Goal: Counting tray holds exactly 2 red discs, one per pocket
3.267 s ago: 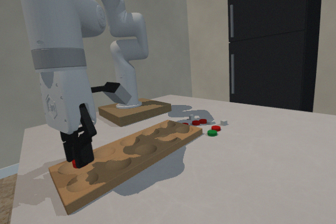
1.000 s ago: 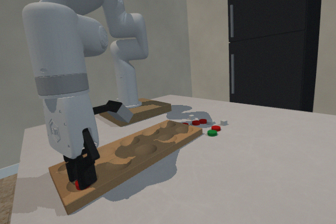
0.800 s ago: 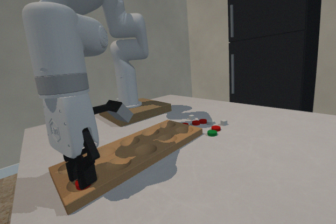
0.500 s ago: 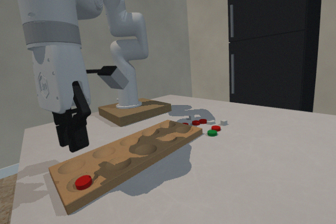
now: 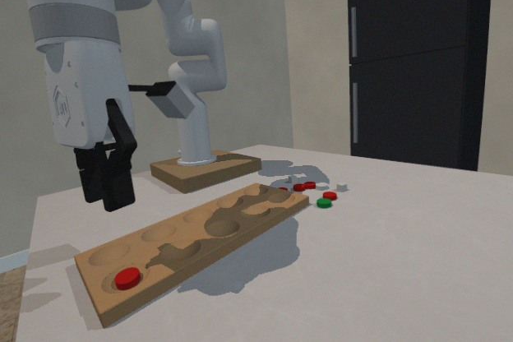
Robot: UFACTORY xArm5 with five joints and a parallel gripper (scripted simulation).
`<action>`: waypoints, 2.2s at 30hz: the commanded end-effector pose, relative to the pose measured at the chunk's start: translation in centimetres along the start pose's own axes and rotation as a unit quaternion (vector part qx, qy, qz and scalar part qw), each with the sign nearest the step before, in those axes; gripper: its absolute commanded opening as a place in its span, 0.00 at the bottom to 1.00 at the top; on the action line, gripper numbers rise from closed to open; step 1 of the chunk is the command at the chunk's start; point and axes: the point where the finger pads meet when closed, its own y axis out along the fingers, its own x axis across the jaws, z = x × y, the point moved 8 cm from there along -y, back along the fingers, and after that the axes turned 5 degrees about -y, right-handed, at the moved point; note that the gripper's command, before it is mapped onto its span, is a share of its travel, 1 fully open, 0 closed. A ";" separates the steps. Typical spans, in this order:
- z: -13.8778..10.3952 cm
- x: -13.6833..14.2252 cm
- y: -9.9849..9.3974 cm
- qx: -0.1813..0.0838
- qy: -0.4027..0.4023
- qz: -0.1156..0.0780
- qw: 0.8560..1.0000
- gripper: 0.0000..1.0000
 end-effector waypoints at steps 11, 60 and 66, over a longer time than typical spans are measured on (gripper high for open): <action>-0.1 0.1 -0.2 -0.002 0.000 -0.001 1.000 0.47; 15.1 11.4 0.0 -0.004 0.000 -0.004 1.000 0.47; 20.9 13.7 0.1 -0.005 0.000 -0.005 1.000 0.47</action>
